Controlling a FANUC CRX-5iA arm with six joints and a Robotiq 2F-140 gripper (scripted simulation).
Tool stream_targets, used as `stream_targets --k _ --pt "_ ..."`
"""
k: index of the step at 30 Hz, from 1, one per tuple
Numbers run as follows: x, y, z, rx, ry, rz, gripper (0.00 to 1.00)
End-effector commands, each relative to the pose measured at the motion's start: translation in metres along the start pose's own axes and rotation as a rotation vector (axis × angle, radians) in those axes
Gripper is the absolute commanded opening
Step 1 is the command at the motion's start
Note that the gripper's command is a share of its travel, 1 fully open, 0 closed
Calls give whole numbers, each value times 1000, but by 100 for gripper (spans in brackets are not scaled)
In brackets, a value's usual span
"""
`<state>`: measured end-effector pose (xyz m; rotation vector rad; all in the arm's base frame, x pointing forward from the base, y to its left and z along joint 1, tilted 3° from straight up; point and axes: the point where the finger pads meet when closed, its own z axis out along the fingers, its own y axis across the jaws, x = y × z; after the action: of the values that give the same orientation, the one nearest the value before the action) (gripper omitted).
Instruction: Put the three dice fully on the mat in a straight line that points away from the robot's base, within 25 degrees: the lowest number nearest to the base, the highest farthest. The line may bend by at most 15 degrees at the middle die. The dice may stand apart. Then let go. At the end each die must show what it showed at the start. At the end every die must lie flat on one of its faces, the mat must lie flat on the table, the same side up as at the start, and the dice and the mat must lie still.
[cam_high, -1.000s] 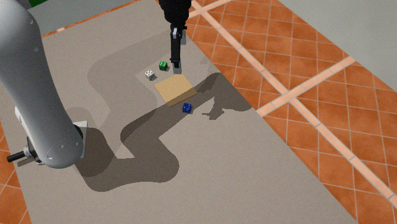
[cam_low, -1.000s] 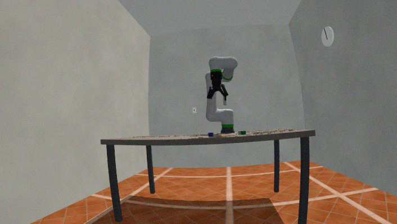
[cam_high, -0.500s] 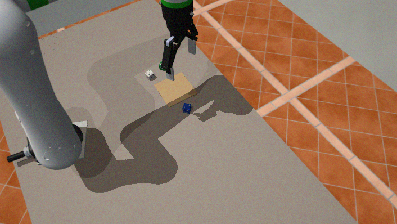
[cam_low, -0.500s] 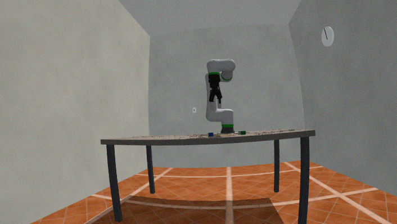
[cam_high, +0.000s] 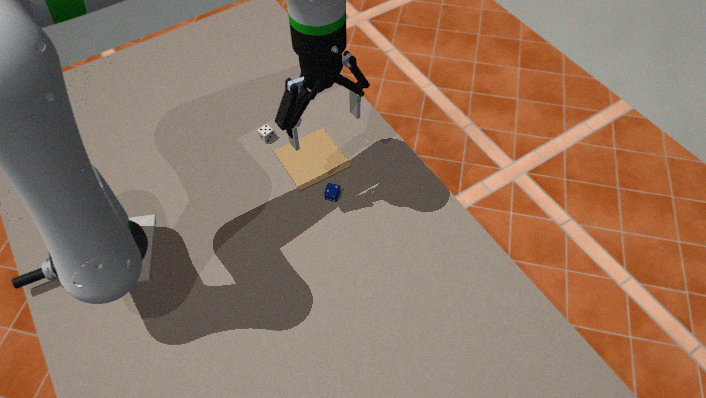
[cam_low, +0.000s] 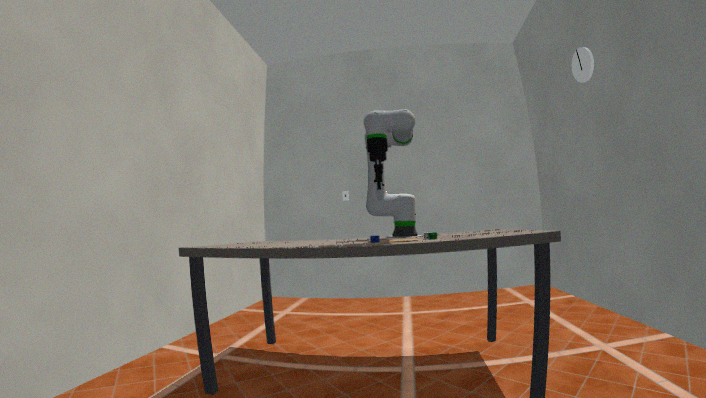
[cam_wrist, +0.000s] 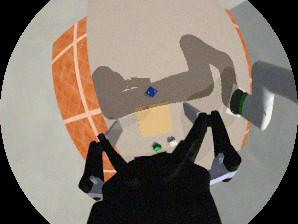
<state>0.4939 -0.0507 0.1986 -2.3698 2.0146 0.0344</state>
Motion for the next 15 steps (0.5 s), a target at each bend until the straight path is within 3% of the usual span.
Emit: stream_targets --k 1,7,15 --pt "6 3 8 5 4 174 100" --pt "10 4 13 6 2 280 100" --pt "20 10 27 8 -5 567 100"
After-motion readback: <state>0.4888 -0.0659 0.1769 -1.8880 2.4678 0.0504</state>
